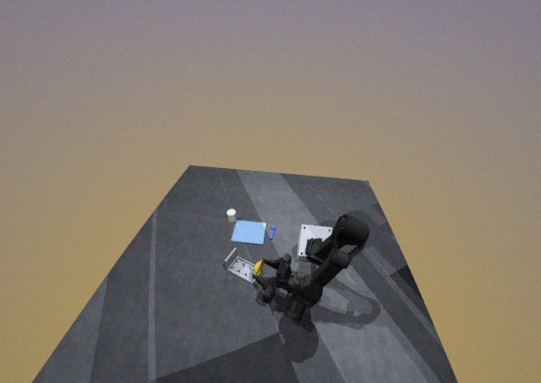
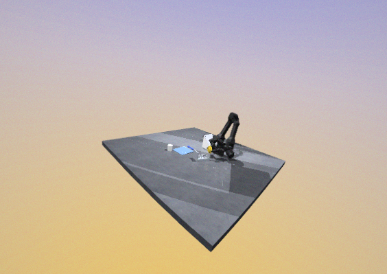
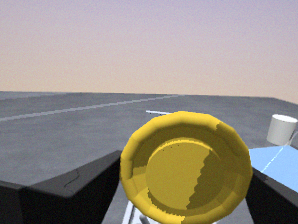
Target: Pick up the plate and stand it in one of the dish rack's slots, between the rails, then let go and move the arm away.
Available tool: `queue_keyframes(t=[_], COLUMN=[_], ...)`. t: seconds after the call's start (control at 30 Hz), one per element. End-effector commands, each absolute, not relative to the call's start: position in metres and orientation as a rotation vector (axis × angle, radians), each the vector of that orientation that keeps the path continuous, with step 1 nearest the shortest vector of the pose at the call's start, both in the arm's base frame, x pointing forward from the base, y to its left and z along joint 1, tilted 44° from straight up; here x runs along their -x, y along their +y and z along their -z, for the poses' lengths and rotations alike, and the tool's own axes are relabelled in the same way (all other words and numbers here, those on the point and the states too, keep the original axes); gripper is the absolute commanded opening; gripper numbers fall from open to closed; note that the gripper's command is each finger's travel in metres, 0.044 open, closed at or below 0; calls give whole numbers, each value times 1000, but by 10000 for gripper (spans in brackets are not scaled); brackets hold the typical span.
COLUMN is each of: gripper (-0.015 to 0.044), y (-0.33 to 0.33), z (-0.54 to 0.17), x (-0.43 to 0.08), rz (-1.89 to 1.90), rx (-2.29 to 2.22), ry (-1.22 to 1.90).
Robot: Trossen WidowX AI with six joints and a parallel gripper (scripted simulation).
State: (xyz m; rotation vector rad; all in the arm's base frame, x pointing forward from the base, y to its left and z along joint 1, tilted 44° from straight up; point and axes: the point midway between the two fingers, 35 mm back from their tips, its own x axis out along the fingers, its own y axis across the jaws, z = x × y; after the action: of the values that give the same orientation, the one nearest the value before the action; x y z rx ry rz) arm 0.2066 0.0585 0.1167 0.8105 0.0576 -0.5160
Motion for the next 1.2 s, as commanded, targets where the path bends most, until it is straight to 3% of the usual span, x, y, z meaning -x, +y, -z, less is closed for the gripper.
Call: queue_keyframes(t=[0.0,1.17], gripper=[0,0], y=[61,68], z=[-107,-82], x=[-211,-243], rz=[523,508], rx=[-789,-839], ry=[66,44])
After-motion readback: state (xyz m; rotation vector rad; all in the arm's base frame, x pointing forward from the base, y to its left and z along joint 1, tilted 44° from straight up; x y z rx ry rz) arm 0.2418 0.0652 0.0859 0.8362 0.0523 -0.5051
